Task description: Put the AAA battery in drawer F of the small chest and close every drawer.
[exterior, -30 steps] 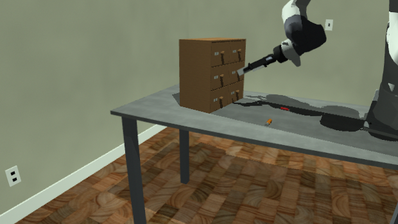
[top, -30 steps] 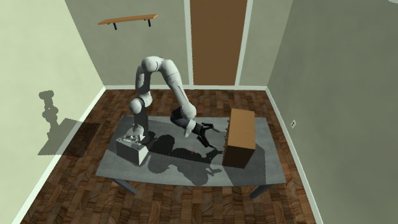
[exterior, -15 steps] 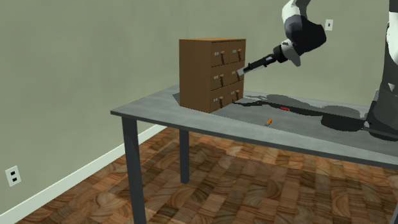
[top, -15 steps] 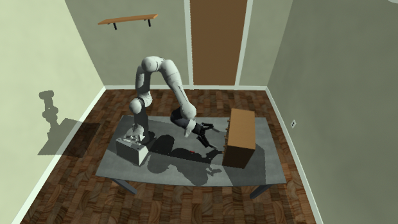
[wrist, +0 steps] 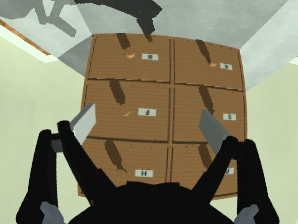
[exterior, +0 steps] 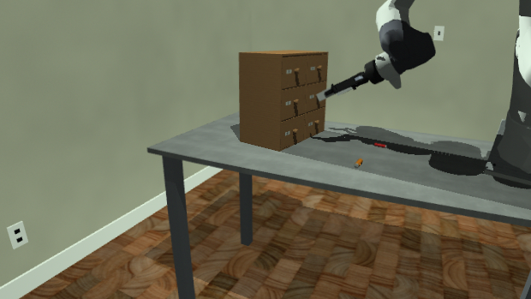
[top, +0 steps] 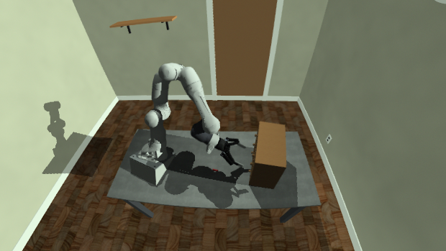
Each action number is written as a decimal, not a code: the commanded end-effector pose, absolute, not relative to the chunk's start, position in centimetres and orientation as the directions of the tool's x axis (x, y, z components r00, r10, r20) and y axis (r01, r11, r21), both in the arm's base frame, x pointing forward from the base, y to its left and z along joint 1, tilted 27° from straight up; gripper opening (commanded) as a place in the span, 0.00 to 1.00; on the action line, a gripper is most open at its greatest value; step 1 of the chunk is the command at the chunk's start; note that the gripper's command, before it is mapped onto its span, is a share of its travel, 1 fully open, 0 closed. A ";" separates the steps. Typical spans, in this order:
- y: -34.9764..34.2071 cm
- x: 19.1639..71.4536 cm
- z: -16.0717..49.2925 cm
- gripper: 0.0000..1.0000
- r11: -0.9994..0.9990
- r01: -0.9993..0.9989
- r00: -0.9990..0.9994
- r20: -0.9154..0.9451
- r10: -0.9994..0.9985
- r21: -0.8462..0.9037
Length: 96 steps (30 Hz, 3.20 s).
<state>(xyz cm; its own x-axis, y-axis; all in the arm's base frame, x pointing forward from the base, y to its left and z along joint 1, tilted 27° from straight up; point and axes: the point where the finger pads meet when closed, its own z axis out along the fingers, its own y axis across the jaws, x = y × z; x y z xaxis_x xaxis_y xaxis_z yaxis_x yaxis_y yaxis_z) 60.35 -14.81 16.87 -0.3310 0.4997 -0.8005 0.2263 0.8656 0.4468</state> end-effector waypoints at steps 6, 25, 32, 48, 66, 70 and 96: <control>-14.8 59.9 17.1 1.00 0.865 0.226 -0.370 -0.782 0.501 0.448; -15.1 56.9 19.3 1.00 0.865 0.225 -0.600 -0.636 0.485 0.448; -15.3 55.4 20.4 1.00 0.865 0.226 -0.698 -0.545 0.464 0.448; -15.8 50.9 23.6 1.00 0.922 0.127 -0.843 -0.451 0.294 0.365; -16.0 48.9 25.1 1.00 0.910 0.126 -0.954 -0.205 0.221 0.394; -16.0 48.9 25.1 1.00 0.888 0.175 -0.961 -0.124 0.249 0.424; -16.0 48.9 25.1 1.00 0.865 0.226 -0.959 -0.056 0.279 0.447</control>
<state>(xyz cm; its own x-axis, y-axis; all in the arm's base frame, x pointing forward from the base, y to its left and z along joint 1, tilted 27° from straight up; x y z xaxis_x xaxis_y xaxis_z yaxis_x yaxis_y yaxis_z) 49.03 -16.08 25.24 -0.9619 0.2630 -0.0741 0.2040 0.8717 0.4455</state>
